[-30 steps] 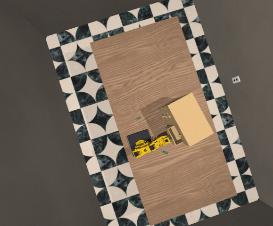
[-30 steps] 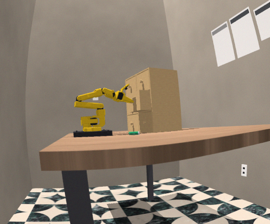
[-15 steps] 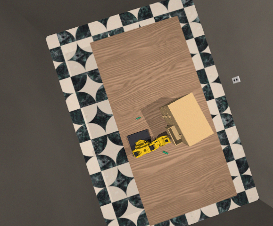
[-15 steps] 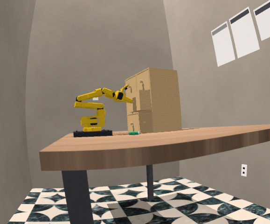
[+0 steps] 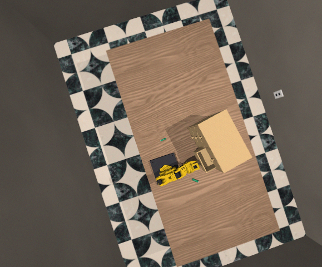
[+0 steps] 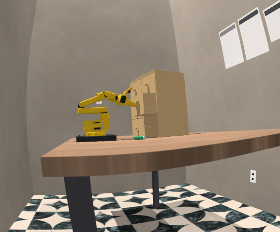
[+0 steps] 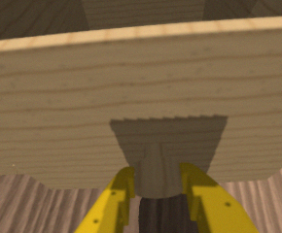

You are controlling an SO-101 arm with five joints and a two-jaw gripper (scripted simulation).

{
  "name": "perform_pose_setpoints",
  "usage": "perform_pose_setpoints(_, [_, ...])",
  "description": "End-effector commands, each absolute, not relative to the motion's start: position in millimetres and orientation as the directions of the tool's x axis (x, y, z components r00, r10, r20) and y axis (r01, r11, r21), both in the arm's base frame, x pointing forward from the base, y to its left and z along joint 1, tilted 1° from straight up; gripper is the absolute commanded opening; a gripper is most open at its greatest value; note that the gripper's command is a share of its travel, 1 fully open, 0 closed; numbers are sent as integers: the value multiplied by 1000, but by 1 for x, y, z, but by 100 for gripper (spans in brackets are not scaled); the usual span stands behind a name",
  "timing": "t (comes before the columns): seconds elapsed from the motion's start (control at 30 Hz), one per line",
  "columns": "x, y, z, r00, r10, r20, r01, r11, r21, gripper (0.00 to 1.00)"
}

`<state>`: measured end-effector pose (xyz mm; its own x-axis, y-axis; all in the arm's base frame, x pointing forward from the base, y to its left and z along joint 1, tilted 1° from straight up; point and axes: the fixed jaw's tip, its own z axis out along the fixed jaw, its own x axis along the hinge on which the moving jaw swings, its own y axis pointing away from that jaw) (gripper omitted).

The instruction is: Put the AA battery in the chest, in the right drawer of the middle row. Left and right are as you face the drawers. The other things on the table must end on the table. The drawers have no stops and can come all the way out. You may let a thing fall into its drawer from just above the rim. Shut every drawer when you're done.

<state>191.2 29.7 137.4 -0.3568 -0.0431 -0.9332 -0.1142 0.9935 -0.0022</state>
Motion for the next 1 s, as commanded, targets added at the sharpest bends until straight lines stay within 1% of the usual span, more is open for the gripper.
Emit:
perform_pose_setpoints(0.0, [189, 29, 139, -345, -44, -938, -112, 994, -6, 0])
perform_pose_setpoints(0.97, [184, 28, 139, -345, -44, -938, -110, 994, -6, 0])
